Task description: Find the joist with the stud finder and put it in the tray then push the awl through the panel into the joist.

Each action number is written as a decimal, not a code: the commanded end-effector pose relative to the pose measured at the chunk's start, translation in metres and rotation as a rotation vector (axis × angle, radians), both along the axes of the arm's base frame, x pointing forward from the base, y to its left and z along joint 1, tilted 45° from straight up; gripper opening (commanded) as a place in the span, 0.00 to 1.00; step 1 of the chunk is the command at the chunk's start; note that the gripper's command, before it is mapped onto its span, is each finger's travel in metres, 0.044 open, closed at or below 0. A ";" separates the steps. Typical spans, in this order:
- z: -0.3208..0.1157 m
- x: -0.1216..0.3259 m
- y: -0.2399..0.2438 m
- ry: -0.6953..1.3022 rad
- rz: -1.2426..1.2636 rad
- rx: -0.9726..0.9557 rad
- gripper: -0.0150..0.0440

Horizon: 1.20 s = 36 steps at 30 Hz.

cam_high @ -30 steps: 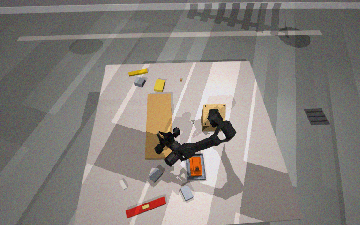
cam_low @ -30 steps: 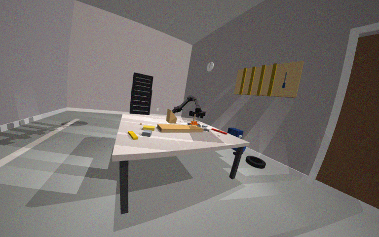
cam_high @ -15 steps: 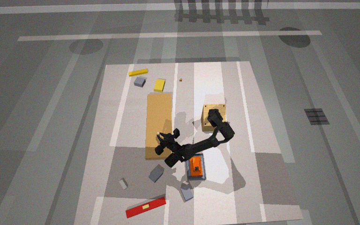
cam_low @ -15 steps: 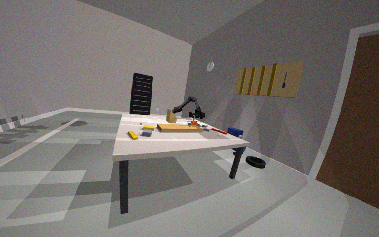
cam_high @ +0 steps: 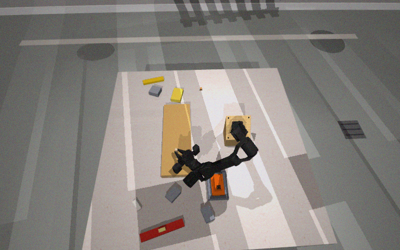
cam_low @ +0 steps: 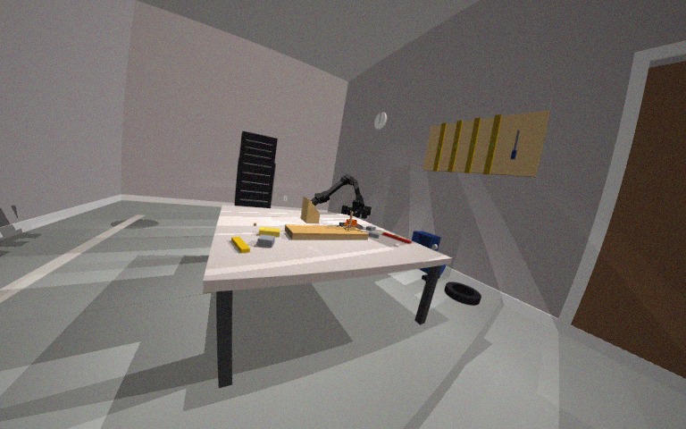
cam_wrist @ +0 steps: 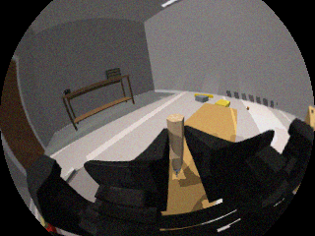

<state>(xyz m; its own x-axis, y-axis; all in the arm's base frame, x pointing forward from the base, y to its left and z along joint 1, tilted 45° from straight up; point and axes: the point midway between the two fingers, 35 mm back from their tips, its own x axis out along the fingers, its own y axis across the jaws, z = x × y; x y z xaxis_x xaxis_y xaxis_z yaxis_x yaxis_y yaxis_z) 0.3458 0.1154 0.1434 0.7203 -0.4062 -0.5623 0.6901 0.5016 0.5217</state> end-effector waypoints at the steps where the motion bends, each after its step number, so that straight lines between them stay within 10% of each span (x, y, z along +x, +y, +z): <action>1: -0.004 0.001 0.004 -0.010 -0.010 -0.003 0.25; 36: -0.010 0.000 0.010 -0.006 -0.005 -0.003 0.25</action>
<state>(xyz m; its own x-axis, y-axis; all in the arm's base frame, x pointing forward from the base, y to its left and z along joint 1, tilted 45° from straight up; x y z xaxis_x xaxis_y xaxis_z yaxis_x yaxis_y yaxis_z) 0.3457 0.1256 0.1331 0.7213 -0.4120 -0.5568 0.6898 0.4996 0.5240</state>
